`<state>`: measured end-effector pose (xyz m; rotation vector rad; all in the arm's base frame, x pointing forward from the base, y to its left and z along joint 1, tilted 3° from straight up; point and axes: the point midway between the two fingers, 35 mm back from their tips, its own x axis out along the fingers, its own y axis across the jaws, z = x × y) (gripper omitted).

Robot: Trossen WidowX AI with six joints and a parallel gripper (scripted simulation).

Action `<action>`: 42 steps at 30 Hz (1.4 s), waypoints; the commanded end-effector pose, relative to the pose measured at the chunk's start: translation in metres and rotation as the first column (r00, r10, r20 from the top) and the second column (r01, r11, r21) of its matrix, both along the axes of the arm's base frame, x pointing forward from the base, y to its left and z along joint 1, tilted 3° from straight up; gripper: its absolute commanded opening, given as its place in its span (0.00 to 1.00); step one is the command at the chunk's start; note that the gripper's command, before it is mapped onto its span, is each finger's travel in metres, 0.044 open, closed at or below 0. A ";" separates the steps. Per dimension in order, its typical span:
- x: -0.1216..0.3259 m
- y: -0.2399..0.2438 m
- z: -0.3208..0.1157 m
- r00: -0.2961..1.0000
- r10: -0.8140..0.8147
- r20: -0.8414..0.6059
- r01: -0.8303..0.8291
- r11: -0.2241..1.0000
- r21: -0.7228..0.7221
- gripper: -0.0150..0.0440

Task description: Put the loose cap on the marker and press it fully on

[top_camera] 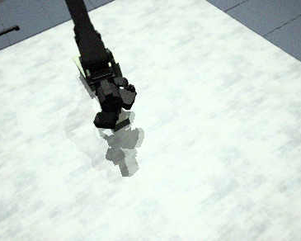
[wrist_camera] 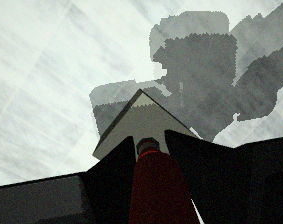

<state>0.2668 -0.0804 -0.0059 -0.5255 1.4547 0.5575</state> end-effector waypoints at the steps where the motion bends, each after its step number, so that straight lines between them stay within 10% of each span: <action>1: 0.002 0.001 -0.009 1.000 -0.004 0.001 0.004 1.000 0.003 0.25; 9: 0.002 0.001 -0.009 1.000 -0.004 0.001 0.004 1.000 0.003 0.25; 26: 0.000 0.000 0.000 1.000 0.000 0.000 0.000 1.000 0.000 1.00; 42: 0.002 -0.007 0.080 0.997 -0.072 0.019 0.072 0.997 -0.010 0.91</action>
